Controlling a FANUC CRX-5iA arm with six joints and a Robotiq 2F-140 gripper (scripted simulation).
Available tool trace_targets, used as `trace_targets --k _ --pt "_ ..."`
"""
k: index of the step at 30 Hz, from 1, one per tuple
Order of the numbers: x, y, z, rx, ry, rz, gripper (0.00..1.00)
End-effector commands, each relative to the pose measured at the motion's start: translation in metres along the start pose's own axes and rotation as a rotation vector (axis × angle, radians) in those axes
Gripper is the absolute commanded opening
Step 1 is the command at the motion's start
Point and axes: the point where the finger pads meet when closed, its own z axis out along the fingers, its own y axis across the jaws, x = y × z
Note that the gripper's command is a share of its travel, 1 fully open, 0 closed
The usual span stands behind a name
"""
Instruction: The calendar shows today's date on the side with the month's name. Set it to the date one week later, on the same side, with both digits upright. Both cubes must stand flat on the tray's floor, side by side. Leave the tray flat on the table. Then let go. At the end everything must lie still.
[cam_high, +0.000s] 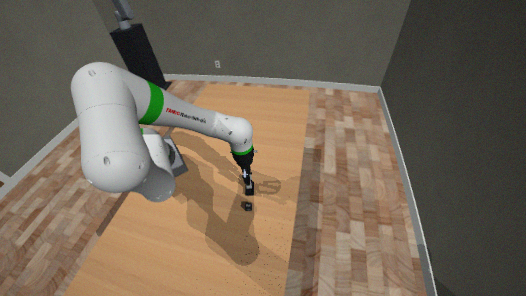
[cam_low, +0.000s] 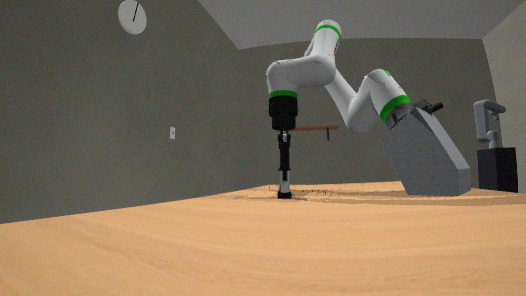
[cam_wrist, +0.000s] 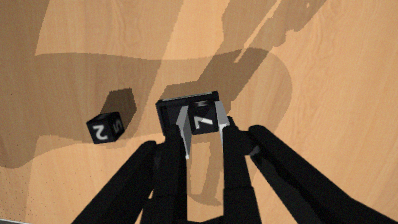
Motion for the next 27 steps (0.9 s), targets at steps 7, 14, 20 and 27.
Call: trace_targets --k 7,14,20,27 --pt "0.0 0.0 0.0 0.0 0.0 0.0 0.16" --pt "0.0 0.0 0.0 0.0 0.0 0.0 0.16" --pt "0.0 0.0 0.0 0.0 0.0 0.0 0.16" --pt "0.0 0.0 -0.019 0.0 0.0 0.0 0.16"
